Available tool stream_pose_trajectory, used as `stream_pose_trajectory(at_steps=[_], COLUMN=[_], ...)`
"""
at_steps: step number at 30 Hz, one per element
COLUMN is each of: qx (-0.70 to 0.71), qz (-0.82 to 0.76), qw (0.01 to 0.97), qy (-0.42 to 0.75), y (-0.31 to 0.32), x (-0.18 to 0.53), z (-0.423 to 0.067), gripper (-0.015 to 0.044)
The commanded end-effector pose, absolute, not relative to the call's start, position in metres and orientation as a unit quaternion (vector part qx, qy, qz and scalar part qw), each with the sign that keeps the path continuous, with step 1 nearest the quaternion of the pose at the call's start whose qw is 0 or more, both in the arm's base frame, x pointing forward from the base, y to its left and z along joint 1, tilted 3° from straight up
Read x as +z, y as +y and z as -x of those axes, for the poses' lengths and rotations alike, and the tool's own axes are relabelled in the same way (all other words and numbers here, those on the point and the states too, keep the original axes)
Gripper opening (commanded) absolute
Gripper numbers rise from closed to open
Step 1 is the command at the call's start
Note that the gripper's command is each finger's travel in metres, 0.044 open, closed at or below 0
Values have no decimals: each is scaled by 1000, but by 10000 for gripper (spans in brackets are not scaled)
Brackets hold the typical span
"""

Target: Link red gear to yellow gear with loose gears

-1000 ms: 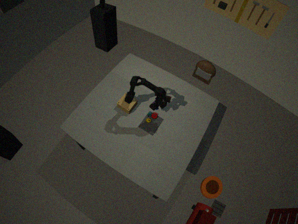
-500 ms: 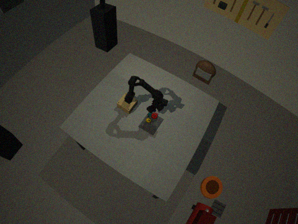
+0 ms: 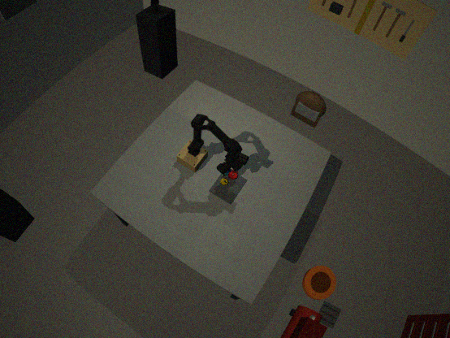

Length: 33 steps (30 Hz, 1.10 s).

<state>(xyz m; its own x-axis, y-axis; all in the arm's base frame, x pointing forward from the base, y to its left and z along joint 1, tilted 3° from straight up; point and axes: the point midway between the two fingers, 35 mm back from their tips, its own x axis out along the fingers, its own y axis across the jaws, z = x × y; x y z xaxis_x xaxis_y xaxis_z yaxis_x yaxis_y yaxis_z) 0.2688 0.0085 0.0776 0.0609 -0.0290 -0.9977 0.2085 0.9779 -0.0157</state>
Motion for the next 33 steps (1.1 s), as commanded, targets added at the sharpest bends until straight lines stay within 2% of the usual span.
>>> stream_pose_trajectory(at_steps=[1, 21, 33], qx=[-78, -73, 31], qz=[-67, -59, 53], qw=[729, 731, 731], qy=[677, 676, 680], y=[1, -23, -23], x=[75, 62, 62], z=[-264, -248, -248], gripper=[0, 0, 0])
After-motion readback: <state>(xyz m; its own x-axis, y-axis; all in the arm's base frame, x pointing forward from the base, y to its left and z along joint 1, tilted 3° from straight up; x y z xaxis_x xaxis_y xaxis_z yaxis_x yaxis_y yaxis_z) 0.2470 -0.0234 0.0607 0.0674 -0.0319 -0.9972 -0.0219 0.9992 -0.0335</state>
